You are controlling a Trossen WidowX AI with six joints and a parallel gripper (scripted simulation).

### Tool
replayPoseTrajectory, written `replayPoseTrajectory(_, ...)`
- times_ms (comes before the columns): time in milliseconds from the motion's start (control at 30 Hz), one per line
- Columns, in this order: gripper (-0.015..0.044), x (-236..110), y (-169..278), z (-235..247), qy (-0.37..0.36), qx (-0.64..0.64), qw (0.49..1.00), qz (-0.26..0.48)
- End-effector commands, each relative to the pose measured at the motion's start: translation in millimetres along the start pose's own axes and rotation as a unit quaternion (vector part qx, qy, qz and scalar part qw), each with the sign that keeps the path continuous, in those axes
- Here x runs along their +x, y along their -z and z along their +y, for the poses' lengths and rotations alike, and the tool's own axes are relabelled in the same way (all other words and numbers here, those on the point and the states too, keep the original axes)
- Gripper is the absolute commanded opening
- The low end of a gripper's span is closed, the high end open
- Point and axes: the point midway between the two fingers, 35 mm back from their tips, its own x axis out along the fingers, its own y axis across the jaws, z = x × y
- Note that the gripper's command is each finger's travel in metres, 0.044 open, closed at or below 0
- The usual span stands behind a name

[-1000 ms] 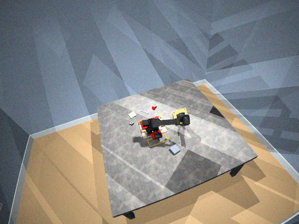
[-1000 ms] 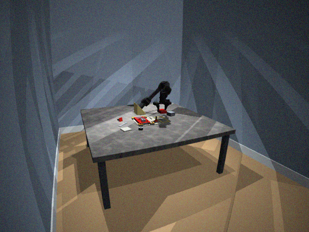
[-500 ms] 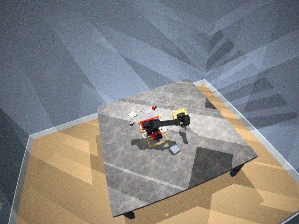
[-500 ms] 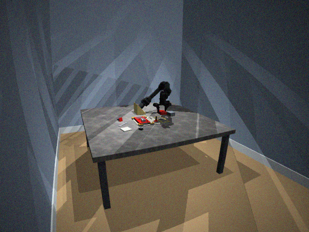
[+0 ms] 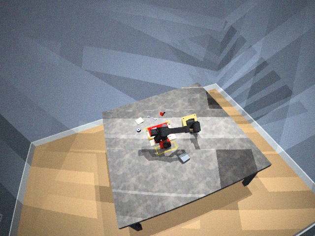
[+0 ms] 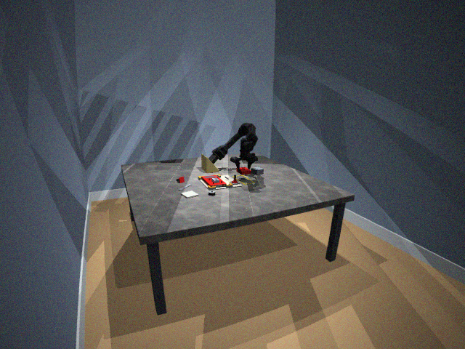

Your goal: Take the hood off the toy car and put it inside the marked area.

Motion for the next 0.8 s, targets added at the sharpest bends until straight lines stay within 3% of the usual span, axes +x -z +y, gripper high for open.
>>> replayPoseTrajectory(0, 0.0, 4, 1, 1, -0.002, 0.002, 1.0, 0.001)
replayPoseTrajectory(767, 0.0, 23, 3, 2, -0.004, 0.002, 1.0, 0.001)
